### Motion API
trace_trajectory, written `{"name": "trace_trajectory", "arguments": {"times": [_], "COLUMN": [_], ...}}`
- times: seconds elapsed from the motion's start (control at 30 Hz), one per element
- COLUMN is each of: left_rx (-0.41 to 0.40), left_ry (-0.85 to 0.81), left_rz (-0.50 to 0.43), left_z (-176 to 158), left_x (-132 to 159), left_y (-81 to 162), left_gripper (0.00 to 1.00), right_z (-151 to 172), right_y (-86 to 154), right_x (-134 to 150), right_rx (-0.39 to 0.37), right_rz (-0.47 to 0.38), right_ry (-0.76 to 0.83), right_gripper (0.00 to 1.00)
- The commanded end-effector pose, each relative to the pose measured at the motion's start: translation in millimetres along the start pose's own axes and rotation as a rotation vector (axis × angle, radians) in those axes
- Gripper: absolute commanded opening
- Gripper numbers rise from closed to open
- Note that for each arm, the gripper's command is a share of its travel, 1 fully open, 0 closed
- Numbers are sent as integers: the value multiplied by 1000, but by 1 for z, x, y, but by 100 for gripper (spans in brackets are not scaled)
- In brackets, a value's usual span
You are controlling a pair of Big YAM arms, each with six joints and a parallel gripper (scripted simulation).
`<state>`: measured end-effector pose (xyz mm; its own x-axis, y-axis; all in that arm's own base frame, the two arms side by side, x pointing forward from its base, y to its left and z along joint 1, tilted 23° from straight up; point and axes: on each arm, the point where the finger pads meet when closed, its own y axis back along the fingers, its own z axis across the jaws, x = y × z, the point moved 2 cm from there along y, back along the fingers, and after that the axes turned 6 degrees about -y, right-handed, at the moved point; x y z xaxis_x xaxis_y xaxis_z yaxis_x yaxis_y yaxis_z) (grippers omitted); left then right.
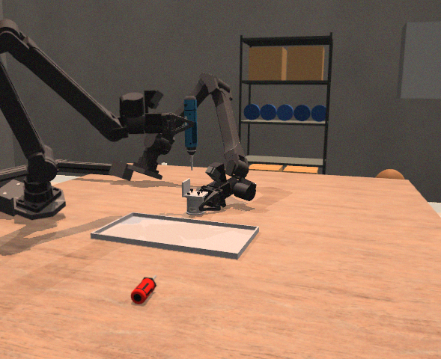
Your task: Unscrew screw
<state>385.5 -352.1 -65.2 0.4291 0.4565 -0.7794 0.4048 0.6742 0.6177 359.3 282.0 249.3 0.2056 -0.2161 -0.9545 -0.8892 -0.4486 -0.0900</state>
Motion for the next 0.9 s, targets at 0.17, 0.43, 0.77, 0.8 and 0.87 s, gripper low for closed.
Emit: {"name": "trace_trajectory", "arguments": {"times": [0.17, 0.43, 0.77, 0.8, 0.87], "left_rx": [-11, -11, -11, -11, -11], "left_ry": [-17, -17, -17, -17, -17], "left_rz": [0, 0, 0, 0, 0], "left_z": [8, 8, 8, 8, 8], "left_x": [-4, -4, -4, -4, -4], "left_y": [3, 3, 3, 3, 3], "left_gripper": [59, 59, 59, 59, 59], "right_z": [-4, -1, -3, -3, -2], "right_y": [-10, -1, -5, -5, -2], "right_x": [-31, -15, -24, -24, -18], "right_rx": [15, 5, 11, 11, 8], "right_rz": [-89, -58, -75, -75, -63], "right_ry": [-24, -13, -17, -17, -13], "right_gripper": [42, 42, 42, 42, 42]}}
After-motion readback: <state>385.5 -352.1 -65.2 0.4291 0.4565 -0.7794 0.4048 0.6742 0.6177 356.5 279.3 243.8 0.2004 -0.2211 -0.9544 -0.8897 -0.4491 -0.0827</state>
